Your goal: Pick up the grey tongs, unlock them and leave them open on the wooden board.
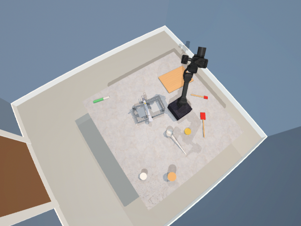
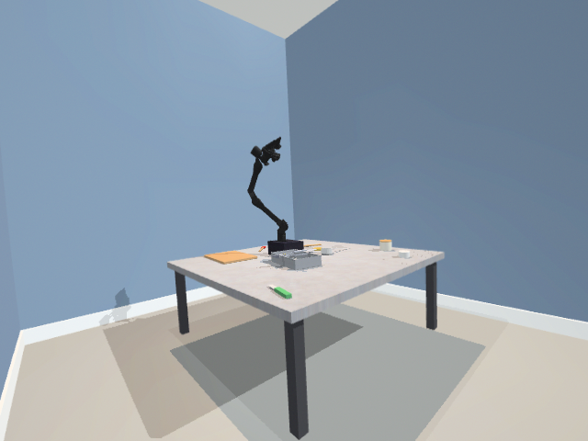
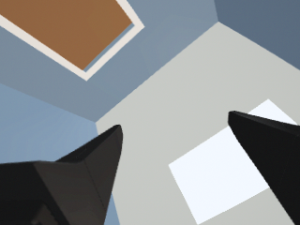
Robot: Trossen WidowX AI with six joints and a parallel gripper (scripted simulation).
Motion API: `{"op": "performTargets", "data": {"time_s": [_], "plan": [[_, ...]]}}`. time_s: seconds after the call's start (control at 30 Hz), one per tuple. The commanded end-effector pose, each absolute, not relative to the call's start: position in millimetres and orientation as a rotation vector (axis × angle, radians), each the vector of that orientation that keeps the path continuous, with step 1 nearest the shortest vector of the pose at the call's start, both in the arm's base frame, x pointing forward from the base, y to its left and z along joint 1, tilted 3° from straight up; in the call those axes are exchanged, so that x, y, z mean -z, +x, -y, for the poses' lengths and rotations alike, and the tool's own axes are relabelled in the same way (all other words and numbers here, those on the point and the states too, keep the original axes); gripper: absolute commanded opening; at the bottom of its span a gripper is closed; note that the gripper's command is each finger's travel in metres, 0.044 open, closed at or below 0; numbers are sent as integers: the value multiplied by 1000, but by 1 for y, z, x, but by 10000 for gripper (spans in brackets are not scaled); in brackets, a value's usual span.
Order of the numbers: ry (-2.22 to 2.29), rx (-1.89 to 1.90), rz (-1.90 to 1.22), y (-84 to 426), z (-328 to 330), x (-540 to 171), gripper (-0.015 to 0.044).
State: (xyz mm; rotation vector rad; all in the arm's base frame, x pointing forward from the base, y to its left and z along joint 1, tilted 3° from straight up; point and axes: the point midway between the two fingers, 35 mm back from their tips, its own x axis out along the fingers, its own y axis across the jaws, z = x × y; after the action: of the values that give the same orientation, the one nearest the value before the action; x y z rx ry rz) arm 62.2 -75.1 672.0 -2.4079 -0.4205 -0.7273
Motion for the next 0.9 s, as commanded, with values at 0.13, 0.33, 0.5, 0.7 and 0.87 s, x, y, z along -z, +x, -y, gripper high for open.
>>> {"op": "performTargets", "data": {"time_s": [0.13, 0.33, 0.5, 0.7, 0.87], "plan": [[-2529, 737, 383, 72, 54, -668, 269], [-2853, 760, 288, 104, 5, -654, 260], [-3200, 690, 165, 154, -34, -625, 260], [-3506, 543, 65, 213, -56, -584, 260], [-3813, 287, 13, 274, -60, -528, 260]]}}
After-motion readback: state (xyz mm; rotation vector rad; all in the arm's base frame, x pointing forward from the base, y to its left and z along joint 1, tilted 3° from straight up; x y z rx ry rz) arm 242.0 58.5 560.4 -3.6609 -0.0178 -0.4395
